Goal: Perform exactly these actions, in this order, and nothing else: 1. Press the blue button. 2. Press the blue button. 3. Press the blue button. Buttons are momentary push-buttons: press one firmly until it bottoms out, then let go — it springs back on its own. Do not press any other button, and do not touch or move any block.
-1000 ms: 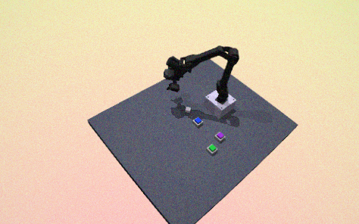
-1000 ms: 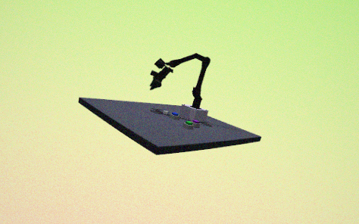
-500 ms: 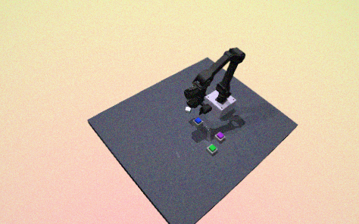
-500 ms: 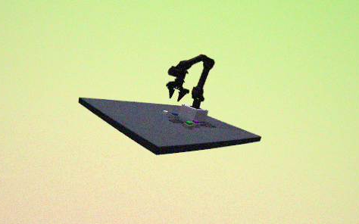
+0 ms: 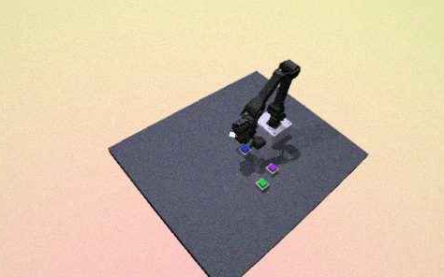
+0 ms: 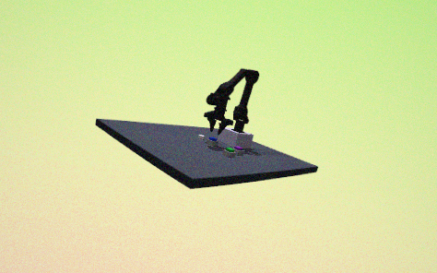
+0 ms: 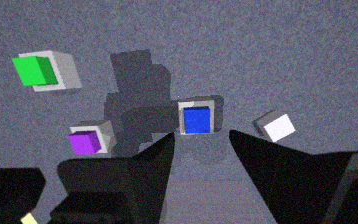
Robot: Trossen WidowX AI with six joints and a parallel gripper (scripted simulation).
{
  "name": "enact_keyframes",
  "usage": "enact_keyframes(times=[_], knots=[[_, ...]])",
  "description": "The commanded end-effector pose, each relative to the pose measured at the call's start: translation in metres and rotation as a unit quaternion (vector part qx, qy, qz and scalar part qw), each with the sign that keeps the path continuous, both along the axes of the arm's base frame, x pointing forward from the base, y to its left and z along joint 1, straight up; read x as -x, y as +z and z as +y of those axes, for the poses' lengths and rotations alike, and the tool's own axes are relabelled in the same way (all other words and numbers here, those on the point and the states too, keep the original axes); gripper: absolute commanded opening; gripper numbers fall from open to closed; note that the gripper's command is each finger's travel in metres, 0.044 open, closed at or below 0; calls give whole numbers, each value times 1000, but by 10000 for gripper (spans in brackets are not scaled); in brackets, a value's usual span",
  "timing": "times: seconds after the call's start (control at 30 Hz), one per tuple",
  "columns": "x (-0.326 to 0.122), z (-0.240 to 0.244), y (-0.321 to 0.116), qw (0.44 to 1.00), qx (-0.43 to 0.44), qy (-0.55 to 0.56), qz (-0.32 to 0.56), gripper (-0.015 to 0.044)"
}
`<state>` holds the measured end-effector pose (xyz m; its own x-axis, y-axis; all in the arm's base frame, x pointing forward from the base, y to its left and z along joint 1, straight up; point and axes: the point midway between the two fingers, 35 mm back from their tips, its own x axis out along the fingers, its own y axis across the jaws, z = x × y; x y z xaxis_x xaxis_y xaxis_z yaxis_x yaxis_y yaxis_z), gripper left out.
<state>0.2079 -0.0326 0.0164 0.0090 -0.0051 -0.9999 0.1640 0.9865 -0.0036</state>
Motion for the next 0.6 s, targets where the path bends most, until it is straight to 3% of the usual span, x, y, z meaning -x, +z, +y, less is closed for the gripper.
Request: enact_keyframes(times=[0.0, 0.1, 0.57], knots=[[-2, 0, -3, 1000, -1, -3, -5, 85], [-2, 0, -3, 1000, -1, -3, -5, 20], [-3, 0, -12, 1000, -1, -3, -5, 20]])
